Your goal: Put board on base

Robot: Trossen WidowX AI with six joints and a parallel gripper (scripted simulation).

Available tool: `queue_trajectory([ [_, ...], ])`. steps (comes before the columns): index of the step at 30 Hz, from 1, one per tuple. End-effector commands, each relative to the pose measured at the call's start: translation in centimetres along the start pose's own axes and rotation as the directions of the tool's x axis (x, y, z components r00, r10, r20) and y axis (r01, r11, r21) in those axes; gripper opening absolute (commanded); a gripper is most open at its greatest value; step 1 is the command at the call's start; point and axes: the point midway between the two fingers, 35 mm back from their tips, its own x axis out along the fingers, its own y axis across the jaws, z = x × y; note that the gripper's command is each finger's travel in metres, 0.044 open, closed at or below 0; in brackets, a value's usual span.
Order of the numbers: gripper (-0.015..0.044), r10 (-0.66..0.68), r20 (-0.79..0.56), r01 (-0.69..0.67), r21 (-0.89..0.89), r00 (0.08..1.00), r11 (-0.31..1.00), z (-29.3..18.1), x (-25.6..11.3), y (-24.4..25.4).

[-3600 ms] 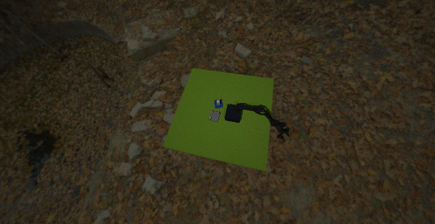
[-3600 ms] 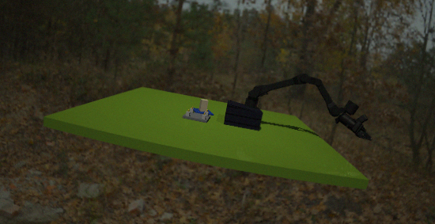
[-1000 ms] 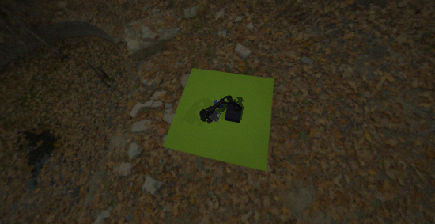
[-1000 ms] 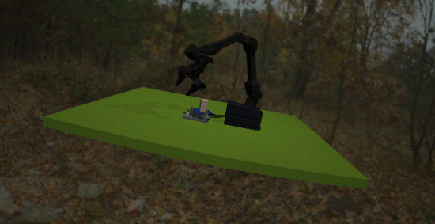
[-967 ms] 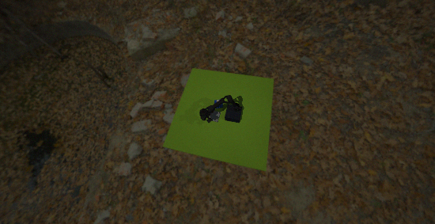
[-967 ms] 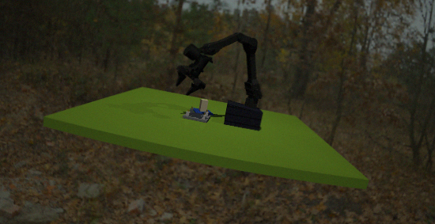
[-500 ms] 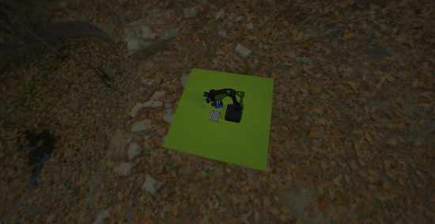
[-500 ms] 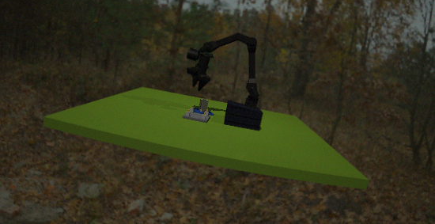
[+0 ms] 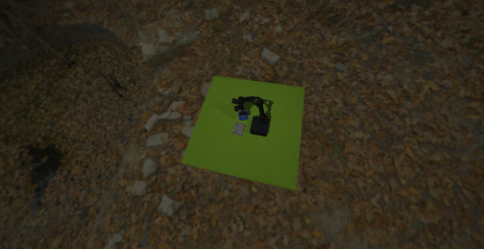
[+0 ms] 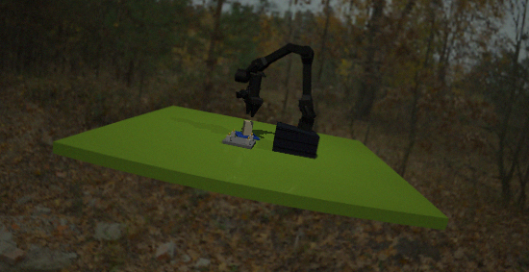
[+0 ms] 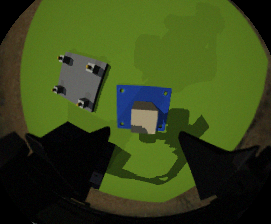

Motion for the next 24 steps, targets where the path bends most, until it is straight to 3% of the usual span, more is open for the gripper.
queue_trajectory([
  [1, 0.044, -0.004, 0.015, 0.004, -0.002, 1.0, 1.0, 0.2, 0.9, 0.0],
  [24, 0.044, -0.004, 0.015, 0.004, -0.002, 1.0, 1.0, 0.4, 4.6, -0.1],
])
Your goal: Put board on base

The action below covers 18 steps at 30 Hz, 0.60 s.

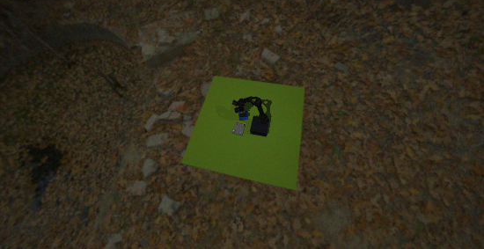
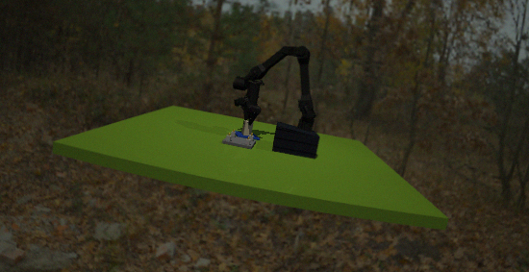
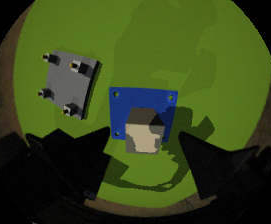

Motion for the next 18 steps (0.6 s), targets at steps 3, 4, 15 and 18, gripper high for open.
queue_trajectory([
  [3, 0.044, 0.003, 0.004, -0.003, -0.004, 1.0, 1.0, 0.0, 0.9, 0.1],
  [4, 0.044, 0.003, 0.004, -0.003, -0.004, 1.0, 1.0, 0.0, 1.1, 0.1],
  [15, 0.044, 0.003, 0.004, -0.003, -0.004, 1.0, 1.0, 0.0, 2.8, 0.1],
  [18, 0.044, 0.003, 0.004, -0.003, -0.004, 1.0, 1.0, -0.1, 3.3, 0.2],
])
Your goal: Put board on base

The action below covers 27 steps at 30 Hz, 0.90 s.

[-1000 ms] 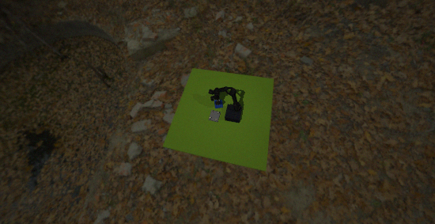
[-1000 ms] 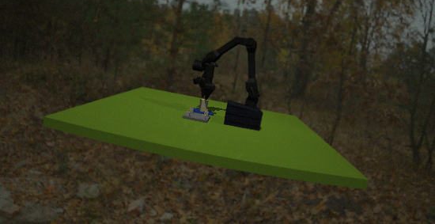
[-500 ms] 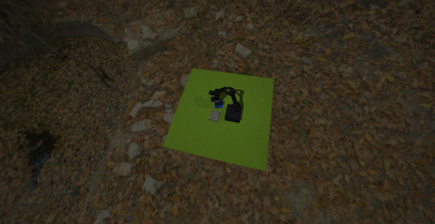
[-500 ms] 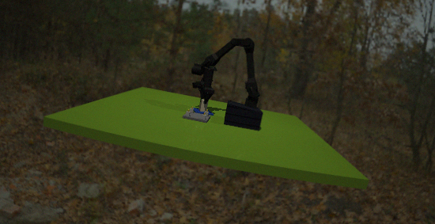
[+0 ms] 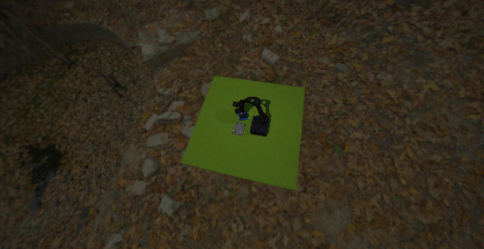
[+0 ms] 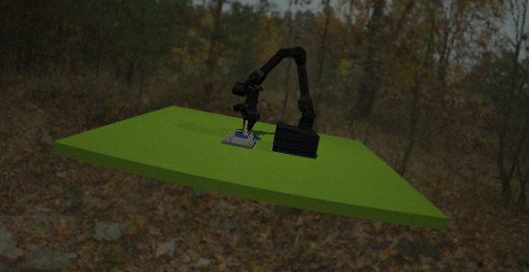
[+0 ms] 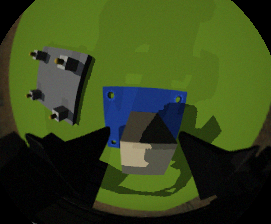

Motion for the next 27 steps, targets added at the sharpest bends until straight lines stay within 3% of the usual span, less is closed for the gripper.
queue_trajectory([
  [1, 0.044, 0.003, 0.004, -0.003, -0.004, 1.0, 1.0, -0.01, 0.56, 0.08],
  [5, 0.044, 0.003, 0.004, -0.003, -0.004, 1.0, 1.0, -0.05, 0.93, 0.11],
  [15, 0.0177, 0.003, 0.004, -0.003, -0.004, 1.0, 1.0, -0.05, 0.93, 0.11],
  [22, 0.0131, 0.003, 0.004, -0.003, -0.004, 1.0, 1.0, -0.05, 0.93, 0.11],
  [27, 0.0, 0.007, 0.005, -0.007, 0.009, 1.0, 1.0, -0.15, 0.76, 0.14],
])
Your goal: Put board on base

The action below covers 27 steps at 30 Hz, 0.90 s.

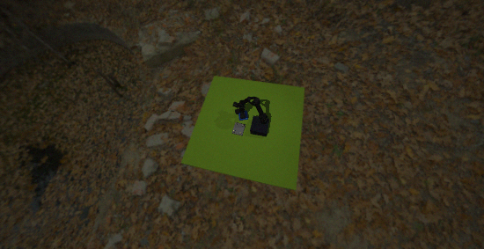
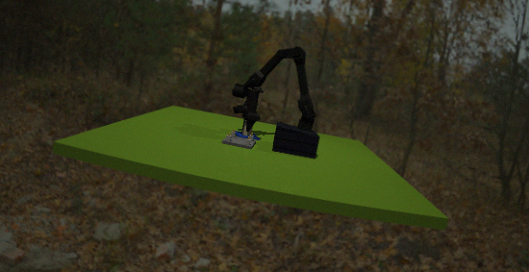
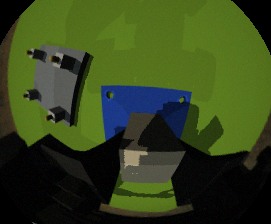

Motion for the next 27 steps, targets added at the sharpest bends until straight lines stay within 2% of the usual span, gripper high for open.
queue_trajectory([
  [1, 0.0, 0.007, 0.005, -0.007, 0.017, 1.0, 1.0, -0.1, -0.2, 0.1],
  [27, 0.0, 0.003, 0.004, -0.003, 0.004, 1.0, 1.0, 0.3, -6.5, -0.2],
])
